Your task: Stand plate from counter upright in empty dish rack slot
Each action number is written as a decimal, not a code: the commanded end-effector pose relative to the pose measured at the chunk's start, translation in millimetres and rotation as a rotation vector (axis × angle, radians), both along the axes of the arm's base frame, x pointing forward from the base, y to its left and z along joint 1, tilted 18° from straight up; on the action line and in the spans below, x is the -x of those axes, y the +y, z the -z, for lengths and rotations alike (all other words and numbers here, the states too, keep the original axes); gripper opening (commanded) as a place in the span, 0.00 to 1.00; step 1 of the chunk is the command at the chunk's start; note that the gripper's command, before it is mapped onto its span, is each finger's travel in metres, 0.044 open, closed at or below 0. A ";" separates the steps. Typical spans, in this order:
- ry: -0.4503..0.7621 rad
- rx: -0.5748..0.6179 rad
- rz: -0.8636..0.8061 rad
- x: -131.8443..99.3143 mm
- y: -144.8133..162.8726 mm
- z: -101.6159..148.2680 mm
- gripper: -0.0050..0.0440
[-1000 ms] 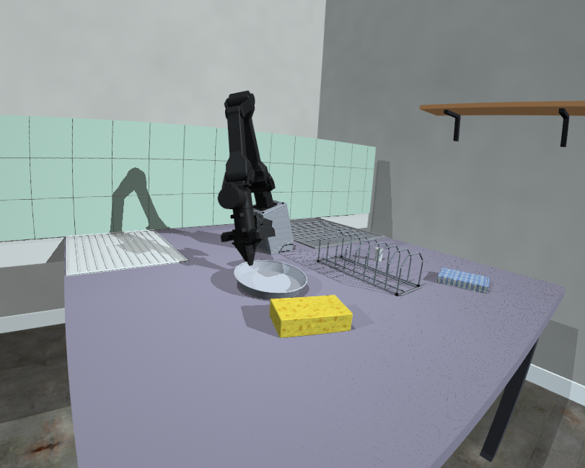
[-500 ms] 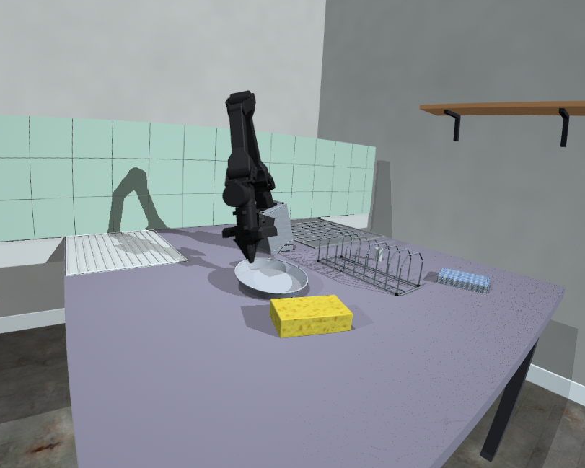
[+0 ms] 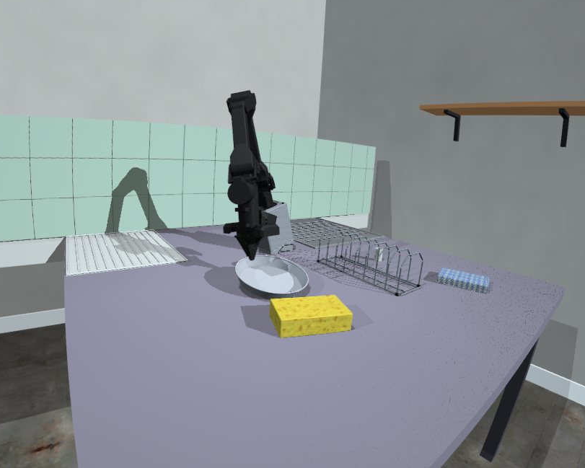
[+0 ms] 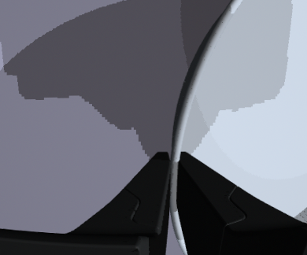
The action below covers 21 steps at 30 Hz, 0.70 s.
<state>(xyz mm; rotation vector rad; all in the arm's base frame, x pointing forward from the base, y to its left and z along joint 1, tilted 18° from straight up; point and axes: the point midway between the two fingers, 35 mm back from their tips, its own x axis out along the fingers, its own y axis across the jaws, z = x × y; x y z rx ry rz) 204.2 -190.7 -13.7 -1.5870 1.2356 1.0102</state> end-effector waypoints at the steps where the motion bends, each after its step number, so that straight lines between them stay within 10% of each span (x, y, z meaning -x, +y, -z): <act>1: 0.000 0.005 0.003 -2.4 -1.1 -2.5 0.10; 21: 0.100 0.012 0.036 -11.9 3.9 -15.5 0.10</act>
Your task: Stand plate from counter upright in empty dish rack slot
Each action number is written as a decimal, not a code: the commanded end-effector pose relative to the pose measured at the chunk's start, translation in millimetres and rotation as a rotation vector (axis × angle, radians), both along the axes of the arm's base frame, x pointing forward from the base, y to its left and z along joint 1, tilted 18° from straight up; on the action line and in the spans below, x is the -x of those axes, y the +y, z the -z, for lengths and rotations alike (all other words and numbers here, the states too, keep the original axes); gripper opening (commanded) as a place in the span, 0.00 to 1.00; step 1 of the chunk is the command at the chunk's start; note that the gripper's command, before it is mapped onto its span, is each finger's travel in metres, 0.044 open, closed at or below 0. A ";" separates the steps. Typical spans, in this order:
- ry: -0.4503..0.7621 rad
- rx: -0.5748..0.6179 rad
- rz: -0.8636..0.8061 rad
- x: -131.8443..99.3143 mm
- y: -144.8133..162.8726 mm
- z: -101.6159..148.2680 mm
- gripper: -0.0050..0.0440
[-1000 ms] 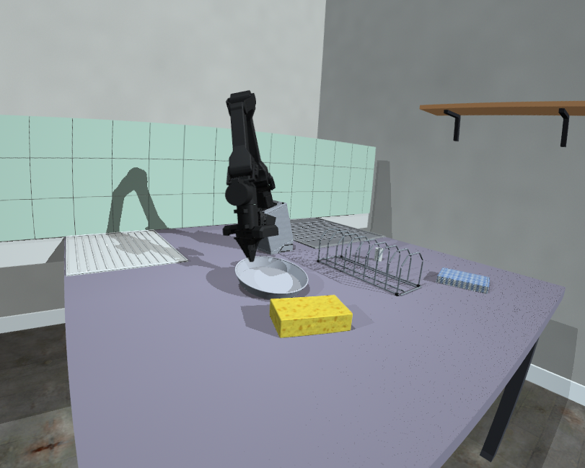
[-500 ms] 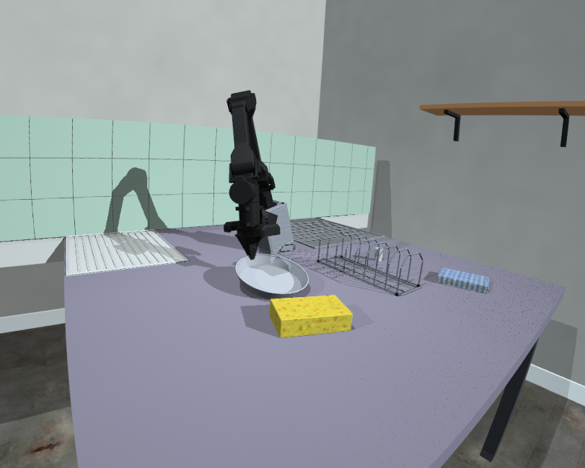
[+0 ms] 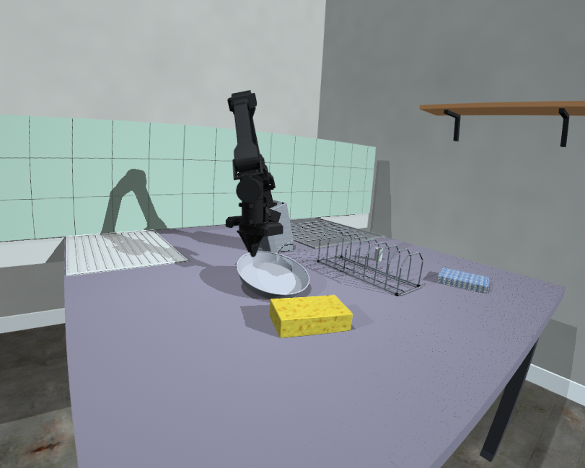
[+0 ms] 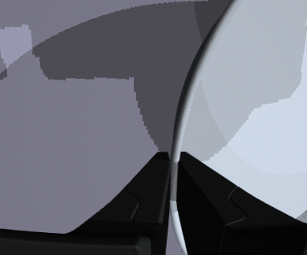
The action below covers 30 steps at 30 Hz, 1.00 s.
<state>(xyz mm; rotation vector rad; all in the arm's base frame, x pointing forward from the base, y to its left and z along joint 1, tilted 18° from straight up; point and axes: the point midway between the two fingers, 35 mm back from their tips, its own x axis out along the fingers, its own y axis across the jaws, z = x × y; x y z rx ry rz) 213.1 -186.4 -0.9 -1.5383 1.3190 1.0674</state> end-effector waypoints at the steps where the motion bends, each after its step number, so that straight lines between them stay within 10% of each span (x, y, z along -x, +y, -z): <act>1: 0.017 0.007 0.007 -3.5 -0.2 -3.6 0.10; 30: 0.138 0.016 0.046 -17.0 5.6 -18.4 0.10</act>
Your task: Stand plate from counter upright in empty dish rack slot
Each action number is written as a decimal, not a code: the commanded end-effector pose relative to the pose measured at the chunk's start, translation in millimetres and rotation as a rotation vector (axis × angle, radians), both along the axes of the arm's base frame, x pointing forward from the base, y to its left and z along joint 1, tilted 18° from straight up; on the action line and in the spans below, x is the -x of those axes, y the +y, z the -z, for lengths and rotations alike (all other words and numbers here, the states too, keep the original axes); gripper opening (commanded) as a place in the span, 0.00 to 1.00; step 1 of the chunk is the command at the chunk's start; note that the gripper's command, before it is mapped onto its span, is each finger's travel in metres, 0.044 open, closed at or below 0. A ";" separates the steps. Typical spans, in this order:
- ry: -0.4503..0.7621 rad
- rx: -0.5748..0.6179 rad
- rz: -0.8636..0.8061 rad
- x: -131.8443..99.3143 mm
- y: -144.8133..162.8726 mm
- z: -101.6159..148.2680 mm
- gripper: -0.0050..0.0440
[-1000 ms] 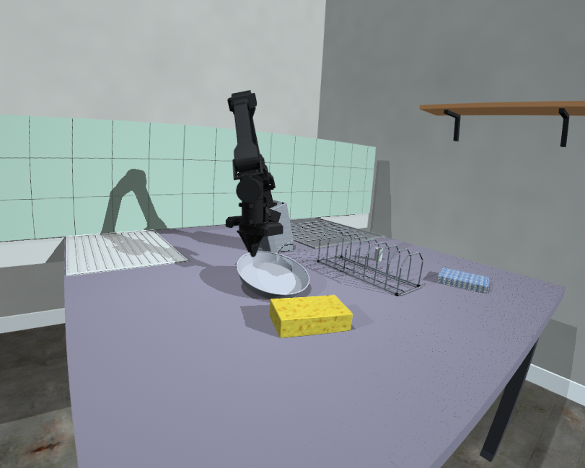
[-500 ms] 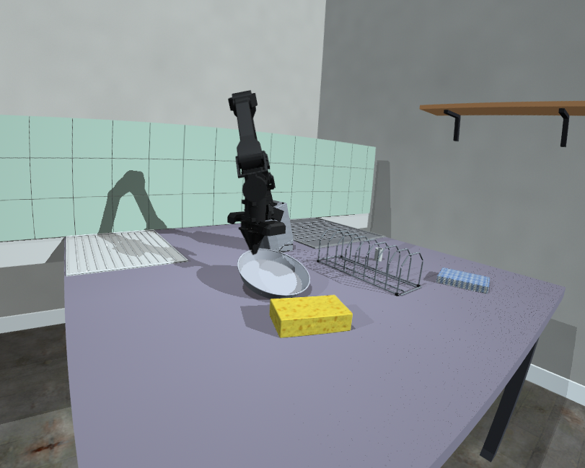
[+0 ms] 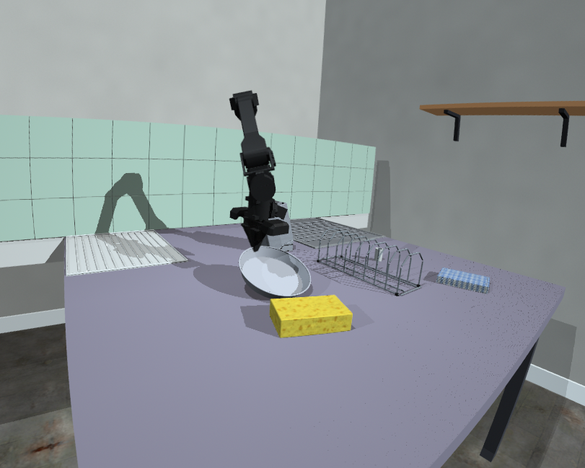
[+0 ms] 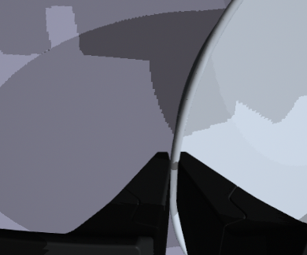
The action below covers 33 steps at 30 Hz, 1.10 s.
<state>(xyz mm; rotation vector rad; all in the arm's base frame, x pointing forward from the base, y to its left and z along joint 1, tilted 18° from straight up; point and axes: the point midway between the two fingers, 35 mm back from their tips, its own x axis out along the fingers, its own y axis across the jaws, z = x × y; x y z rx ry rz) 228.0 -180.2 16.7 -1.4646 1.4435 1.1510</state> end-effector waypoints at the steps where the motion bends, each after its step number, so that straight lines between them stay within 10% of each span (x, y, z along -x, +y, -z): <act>1: 0.010 0.003 0.005 -2.5 -0.5 -1.0 0.10; 33: 0.104 -0.020 0.086 -16.4 5.7 -20.9 0.10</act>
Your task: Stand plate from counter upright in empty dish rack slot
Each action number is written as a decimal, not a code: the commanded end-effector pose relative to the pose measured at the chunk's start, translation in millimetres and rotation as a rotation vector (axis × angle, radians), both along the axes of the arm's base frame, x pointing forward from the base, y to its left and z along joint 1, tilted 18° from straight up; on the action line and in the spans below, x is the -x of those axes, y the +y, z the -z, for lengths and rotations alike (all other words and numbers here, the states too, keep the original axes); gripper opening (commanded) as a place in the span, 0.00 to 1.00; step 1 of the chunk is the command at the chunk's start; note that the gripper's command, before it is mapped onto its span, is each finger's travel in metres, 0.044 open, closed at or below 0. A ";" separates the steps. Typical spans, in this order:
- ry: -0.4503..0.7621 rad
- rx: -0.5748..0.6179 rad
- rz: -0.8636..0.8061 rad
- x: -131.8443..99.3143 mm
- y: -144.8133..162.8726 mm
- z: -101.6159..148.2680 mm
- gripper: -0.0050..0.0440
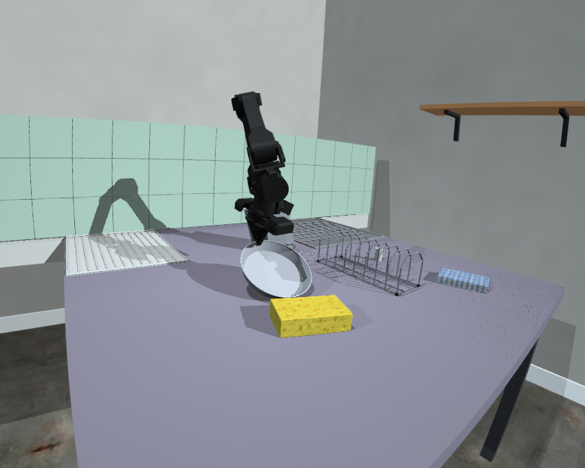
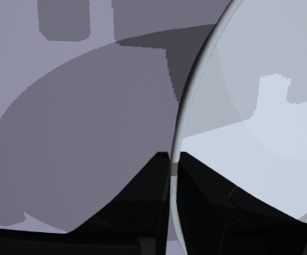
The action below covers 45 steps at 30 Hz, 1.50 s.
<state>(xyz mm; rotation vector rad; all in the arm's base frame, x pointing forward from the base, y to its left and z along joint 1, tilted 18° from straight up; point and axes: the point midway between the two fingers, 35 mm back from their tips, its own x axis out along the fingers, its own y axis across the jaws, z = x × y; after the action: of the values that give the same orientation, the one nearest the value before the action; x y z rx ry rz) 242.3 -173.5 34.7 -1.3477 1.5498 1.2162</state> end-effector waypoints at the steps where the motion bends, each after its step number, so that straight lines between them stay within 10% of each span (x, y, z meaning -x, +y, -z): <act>1: -0.015 -0.013 0.029 -1.9 -0.9 -4.4 0.10; 45: -0.147 -0.243 0.415 4.7 7.4 -59.4 0.10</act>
<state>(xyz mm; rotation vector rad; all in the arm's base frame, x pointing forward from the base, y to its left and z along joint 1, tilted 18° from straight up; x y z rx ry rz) 235.5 -165.6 87.2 -0.8914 1.4480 1.0065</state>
